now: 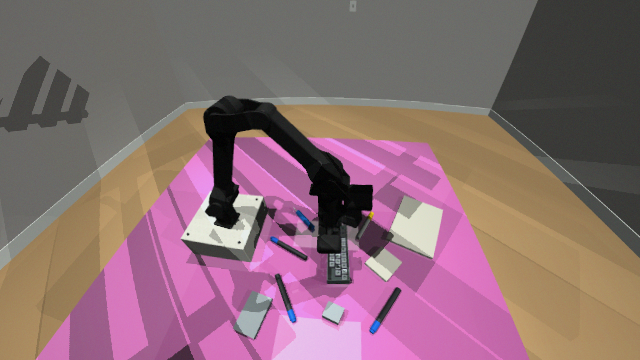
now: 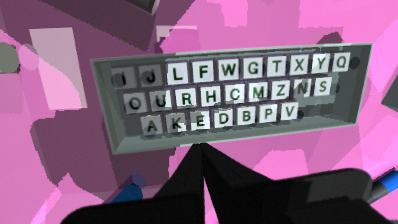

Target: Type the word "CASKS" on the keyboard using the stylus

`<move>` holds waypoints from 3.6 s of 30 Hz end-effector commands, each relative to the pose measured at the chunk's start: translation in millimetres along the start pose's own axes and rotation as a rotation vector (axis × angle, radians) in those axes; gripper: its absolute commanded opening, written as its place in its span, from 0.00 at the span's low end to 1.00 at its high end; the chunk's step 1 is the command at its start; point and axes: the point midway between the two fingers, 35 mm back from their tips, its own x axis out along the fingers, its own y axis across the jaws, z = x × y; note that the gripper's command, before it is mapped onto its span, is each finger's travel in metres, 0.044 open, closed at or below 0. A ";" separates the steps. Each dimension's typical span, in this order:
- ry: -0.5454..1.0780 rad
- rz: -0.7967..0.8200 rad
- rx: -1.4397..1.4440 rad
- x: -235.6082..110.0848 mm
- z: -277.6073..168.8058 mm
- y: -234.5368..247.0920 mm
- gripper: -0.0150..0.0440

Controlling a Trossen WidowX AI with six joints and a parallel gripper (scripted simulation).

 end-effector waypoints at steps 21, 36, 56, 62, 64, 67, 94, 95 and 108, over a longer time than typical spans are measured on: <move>-0.013 -0.001 0.001 -56.2 2.1 1.0 0.34; -0.004 0.011 -0.066 -54.4 -0.2 4.1 0.43; -0.152 0.528 -1.933 -20.5 -75.7 86.1 0.51; -0.268 0.599 -2.208 -18.9 -84.4 92.8 0.51; -0.271 0.601 -2.213 -18.9 -84.5 92.9 0.51; -0.271 0.601 -2.213 -18.9 -85.1 94.7 0.51; -0.271 0.601 -2.213 -8.7 -86.1 94.3 0.51; -0.271 0.601 -2.213 -8.2 -86.1 94.4 0.51; -0.271 0.601 -2.213 0.0 -86.2 94.4 0.51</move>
